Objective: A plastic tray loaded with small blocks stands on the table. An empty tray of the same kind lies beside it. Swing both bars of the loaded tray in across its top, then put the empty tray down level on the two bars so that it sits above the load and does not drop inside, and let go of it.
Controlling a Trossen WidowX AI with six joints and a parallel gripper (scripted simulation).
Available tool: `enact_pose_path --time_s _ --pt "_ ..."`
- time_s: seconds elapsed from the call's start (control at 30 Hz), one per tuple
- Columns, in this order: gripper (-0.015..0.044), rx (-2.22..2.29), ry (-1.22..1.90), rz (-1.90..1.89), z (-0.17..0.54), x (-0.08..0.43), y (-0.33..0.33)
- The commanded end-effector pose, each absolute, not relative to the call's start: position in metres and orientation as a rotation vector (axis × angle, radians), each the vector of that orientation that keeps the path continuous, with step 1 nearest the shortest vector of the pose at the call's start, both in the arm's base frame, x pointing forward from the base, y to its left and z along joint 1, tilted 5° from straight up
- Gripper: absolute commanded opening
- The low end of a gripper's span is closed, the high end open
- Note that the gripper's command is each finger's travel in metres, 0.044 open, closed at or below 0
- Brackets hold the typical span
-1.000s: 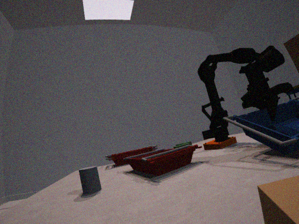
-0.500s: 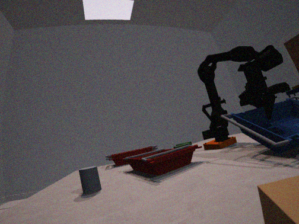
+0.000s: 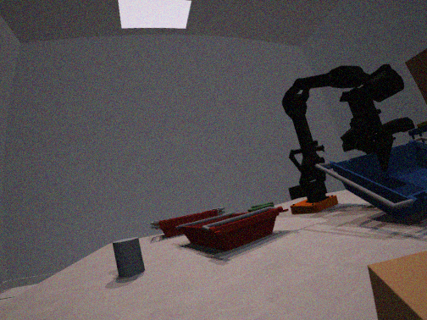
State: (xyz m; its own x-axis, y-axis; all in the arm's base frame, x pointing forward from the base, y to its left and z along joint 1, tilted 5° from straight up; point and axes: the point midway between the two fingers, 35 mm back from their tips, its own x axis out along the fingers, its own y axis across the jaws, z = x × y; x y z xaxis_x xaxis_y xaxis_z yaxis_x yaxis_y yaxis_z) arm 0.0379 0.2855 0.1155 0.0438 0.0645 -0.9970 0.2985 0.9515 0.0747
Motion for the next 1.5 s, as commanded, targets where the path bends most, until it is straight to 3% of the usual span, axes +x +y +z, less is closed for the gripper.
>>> enact_pose_path --time_s 0.0,1.07,1.47 --pt "0.0 0.321 1.521 -0.158 0.124 0.039 0.29" --pt "0.0 0.323 1.521 -0.156 0.221 0.038 0.311" --pt "0.0 0.323 1.521 -0.156 0.223 0.038 0.311"
